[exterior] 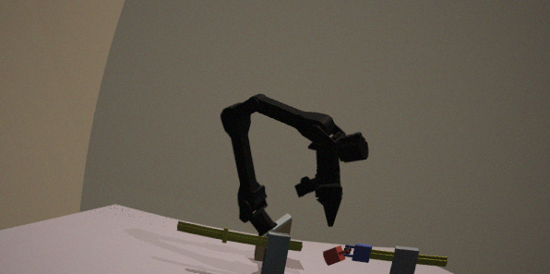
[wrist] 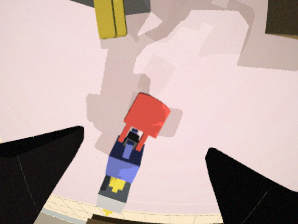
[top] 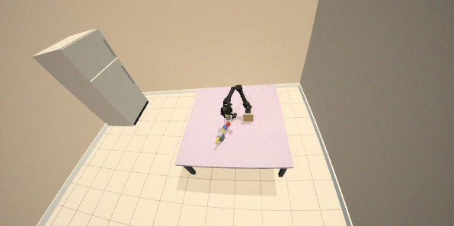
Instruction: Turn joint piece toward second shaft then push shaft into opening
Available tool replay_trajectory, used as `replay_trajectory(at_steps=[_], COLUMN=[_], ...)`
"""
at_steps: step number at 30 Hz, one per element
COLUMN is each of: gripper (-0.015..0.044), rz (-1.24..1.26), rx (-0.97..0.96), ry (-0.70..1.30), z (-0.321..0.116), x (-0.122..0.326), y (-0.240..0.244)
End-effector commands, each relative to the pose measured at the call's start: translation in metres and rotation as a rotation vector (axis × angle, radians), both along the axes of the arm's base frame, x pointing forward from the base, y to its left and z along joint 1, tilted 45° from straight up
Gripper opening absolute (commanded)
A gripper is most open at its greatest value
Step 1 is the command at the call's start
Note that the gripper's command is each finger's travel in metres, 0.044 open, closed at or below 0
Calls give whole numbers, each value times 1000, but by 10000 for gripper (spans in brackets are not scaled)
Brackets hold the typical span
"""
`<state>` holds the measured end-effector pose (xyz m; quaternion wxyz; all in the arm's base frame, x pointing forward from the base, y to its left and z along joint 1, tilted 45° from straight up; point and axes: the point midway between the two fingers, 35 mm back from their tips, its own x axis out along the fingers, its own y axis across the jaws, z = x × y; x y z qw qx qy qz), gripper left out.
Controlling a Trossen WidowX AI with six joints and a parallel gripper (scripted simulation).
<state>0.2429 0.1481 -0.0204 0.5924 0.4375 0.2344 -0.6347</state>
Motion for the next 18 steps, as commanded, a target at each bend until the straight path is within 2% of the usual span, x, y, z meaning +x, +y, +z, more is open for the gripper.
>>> replay_trajectory(at_steps=[1, 8, 18], gripper=[440, 440, 440], rz=[-109, -272, -276], rx=[19, 57, 59], ry=[-83, -204, -208], z=[-1, -2, -12], x=[-2, -2, -2], y=[-3, -5, -14])
